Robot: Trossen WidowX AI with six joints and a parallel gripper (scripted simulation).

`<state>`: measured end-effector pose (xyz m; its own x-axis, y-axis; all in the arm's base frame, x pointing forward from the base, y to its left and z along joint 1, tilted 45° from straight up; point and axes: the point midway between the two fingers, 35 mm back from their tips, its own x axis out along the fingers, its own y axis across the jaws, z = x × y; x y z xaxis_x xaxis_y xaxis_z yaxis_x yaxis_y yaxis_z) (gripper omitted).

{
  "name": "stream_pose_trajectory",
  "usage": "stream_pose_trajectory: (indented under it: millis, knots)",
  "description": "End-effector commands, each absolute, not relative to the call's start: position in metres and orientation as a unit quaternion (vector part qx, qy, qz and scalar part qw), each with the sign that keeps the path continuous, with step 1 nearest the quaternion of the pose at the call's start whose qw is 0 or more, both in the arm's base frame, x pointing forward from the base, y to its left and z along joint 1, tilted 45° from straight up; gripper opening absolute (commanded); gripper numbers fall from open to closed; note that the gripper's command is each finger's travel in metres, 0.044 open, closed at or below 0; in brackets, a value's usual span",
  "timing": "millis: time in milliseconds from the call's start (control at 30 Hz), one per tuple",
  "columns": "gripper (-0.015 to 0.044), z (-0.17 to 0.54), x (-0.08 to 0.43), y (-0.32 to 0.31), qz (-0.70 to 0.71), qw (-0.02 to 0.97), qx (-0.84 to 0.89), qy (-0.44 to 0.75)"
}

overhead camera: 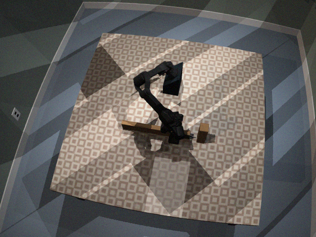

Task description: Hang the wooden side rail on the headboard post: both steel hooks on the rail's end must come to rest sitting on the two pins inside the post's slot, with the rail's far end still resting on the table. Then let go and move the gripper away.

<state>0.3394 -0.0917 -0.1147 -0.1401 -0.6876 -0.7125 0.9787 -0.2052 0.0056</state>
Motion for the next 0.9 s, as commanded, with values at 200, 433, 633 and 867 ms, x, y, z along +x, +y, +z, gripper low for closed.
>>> stream_pose_trajectory:
  millis: [200, 433, 633, 867]
  knots:
    - [0.0000, -0.1125, 0.3400, -0.0886, -0.715, 0.584, 0.302, 0.239]
    - [0.0000, -0.1117, 0.3402, -0.0878, -0.715, 0.584, 0.302, 0.239]
    - [0.0000, -0.1110, 0.3403, -0.0871, -0.715, 0.584, 0.302, 0.239]
    - [0.0000, -0.1102, 0.3405, -0.0863, -0.715, 0.584, 0.302, 0.239]
